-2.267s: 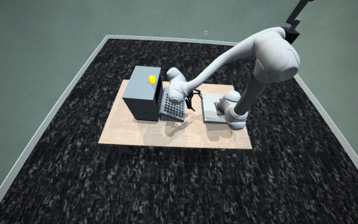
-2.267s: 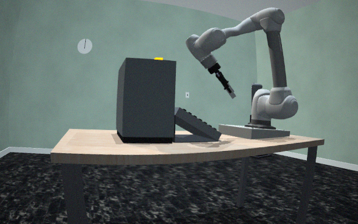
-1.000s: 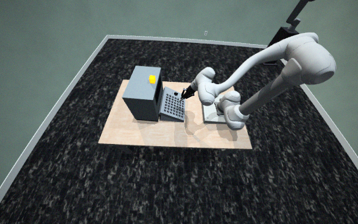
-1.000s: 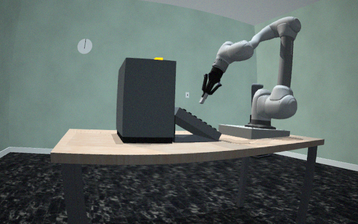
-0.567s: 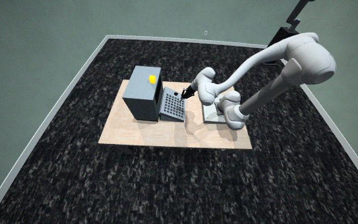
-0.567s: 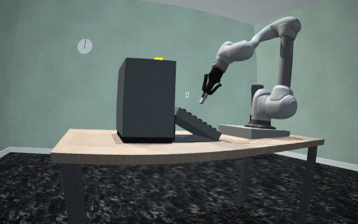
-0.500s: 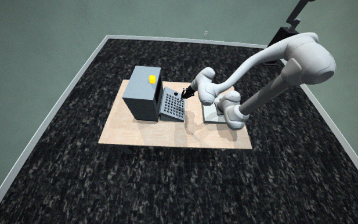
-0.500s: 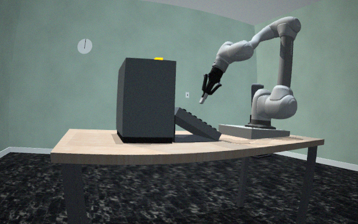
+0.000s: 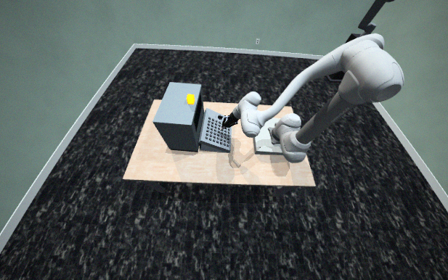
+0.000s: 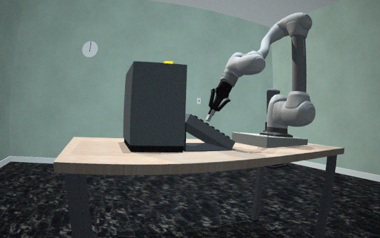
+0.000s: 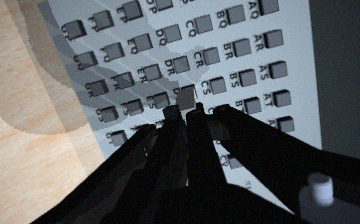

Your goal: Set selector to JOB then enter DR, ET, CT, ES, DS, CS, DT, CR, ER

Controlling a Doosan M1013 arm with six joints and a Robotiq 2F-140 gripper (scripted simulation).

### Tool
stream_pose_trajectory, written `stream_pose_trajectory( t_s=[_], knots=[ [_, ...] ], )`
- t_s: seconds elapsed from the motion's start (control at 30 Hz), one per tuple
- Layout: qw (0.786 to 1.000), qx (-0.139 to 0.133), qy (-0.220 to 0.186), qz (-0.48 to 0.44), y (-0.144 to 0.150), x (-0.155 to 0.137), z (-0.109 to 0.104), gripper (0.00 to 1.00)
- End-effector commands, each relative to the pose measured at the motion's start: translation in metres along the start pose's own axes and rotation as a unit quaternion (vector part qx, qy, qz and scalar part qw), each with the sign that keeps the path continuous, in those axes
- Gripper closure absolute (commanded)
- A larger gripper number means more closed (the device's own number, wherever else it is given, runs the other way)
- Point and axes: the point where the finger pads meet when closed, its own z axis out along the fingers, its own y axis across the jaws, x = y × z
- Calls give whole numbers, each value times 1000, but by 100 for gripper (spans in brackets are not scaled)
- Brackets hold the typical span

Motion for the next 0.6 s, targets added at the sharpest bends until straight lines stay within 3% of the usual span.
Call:
stream_pose_trajectory(
  t_s=[0.0,0.57],
  knots=[
    [1000,1,0,0,-1,0,2,100],
    [1000,1,0,0,-1,0,21,100]
  ],
)
